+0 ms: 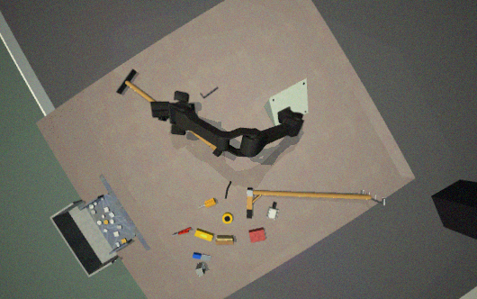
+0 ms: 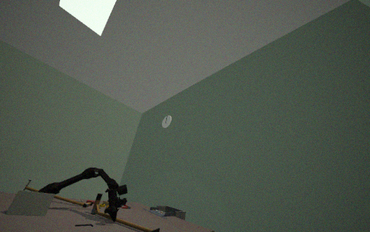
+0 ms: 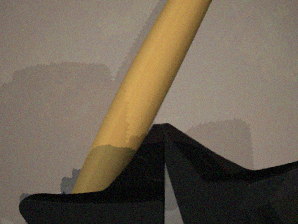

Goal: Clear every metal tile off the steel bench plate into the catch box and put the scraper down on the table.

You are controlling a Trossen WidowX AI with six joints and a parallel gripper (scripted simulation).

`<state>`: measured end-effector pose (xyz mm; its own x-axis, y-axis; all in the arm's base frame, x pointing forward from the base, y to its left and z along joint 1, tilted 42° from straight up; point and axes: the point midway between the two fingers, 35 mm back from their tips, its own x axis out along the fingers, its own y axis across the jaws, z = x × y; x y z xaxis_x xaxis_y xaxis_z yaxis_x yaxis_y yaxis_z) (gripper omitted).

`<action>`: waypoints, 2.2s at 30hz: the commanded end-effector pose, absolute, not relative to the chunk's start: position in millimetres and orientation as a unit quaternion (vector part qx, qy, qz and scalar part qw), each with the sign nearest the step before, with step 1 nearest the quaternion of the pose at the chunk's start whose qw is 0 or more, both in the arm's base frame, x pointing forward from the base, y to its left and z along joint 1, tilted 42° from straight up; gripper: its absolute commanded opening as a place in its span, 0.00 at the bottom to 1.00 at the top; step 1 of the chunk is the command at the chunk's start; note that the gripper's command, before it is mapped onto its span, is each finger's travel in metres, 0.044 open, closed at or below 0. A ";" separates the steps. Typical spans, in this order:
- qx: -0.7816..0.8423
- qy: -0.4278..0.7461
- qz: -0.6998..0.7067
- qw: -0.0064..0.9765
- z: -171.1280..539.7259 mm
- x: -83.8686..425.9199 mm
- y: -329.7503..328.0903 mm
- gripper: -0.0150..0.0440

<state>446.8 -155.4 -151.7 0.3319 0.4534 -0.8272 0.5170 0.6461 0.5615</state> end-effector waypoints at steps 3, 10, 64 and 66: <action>0.420 0.575 -0.023 0.702 -148.9 454.7 -154.6 0.25; 0.420 0.575 -0.023 0.702 -147.2 461.0 -152.2 0.25; 0.422 0.574 -0.023 0.701 -115.1 497.4 -158.5 0.25; 0.422 0.574 -0.023 0.701 -110.4 497.8 -163.0 0.25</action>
<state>496.4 -154.2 -118.3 0.3333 0.4542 -0.8262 0.5192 0.6431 0.5630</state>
